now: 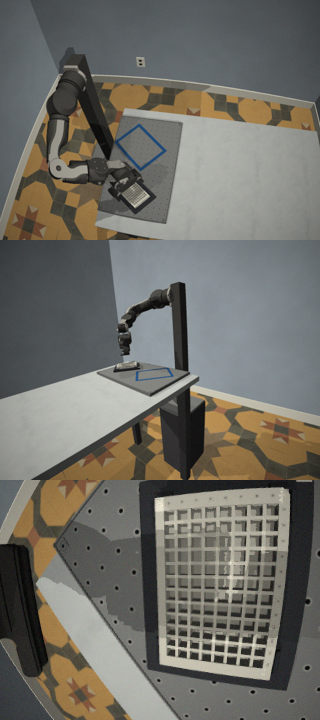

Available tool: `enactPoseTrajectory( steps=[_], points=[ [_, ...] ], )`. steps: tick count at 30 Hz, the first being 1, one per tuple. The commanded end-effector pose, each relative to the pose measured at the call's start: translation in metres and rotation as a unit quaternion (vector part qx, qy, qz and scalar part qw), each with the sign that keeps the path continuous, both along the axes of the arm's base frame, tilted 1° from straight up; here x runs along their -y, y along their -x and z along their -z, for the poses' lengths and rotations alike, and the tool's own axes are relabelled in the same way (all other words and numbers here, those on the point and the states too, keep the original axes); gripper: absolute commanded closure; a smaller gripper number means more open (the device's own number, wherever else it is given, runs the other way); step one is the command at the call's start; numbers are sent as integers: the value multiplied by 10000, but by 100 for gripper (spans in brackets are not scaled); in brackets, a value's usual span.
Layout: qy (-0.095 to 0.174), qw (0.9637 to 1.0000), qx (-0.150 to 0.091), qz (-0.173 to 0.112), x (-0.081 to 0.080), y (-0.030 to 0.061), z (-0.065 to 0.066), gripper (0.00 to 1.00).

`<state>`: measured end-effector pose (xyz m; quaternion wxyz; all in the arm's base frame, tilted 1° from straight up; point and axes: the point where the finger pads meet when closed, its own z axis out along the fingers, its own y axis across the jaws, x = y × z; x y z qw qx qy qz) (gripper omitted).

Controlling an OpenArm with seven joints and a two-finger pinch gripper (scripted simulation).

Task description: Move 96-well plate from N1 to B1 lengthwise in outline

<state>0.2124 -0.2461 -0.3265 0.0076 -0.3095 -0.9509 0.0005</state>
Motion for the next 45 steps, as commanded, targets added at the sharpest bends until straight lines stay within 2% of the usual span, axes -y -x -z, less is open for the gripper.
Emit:
enactPoseTrajectory(
  steps=[1,6,35,40,45],
  points=[
    [-25,10000,54,-12,-7,-28,-18,23],
    [-24,10000,53,-12,-38,-63,-51,23],
    [-38,10000,63,-11,-41,-64,-46,23],
    [-24,10000,53,-12,-65,-76,503,23],
    [-24,10000,53,-12,-65,-76,503,23]
  ],
)
